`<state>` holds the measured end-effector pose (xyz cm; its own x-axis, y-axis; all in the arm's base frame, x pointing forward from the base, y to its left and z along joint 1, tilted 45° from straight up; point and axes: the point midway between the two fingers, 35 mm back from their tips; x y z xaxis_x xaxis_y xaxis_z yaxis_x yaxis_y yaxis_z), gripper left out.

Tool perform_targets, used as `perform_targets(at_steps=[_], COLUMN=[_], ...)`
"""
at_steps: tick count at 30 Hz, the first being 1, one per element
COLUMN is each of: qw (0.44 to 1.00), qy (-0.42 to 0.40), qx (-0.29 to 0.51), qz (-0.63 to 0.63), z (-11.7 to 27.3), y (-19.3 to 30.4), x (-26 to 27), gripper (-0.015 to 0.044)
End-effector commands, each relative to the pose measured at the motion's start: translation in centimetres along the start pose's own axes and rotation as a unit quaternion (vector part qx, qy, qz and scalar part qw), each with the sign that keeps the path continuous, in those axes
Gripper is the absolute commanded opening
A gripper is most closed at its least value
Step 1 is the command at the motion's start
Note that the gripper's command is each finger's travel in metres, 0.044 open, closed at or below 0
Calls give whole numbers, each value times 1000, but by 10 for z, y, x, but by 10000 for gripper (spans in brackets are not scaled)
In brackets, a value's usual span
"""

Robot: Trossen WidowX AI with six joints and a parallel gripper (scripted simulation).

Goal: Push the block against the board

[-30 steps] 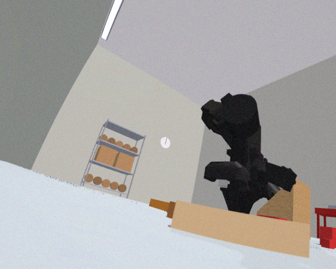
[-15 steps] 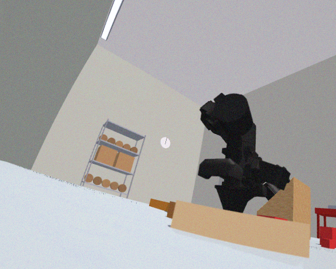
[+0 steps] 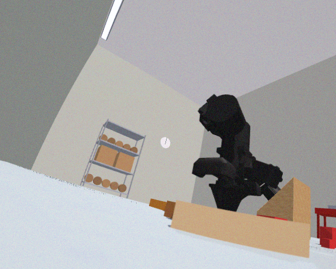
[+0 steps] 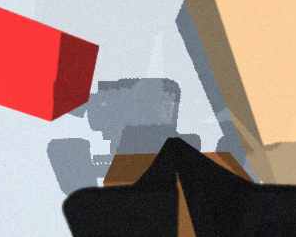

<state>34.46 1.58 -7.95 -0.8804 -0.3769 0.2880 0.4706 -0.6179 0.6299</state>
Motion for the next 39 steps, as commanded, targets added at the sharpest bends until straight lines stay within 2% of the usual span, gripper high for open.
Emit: perform_targets(at_steps=[1,39], qw=[1000,1000], qy=[-2,-3], qx=[2,3], qz=[0,0], z=[-2,-2], y=[6,36], x=[2,10], gripper=[0,0])
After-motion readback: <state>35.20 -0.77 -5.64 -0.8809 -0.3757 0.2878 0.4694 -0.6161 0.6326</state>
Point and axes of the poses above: the point midway between the two fingers, 35 mm back from their tips, its own z axis back along the fingers, its own x axis across the jaws, y = z × x, and after that the axes turned 14 degrees about z, right-handed
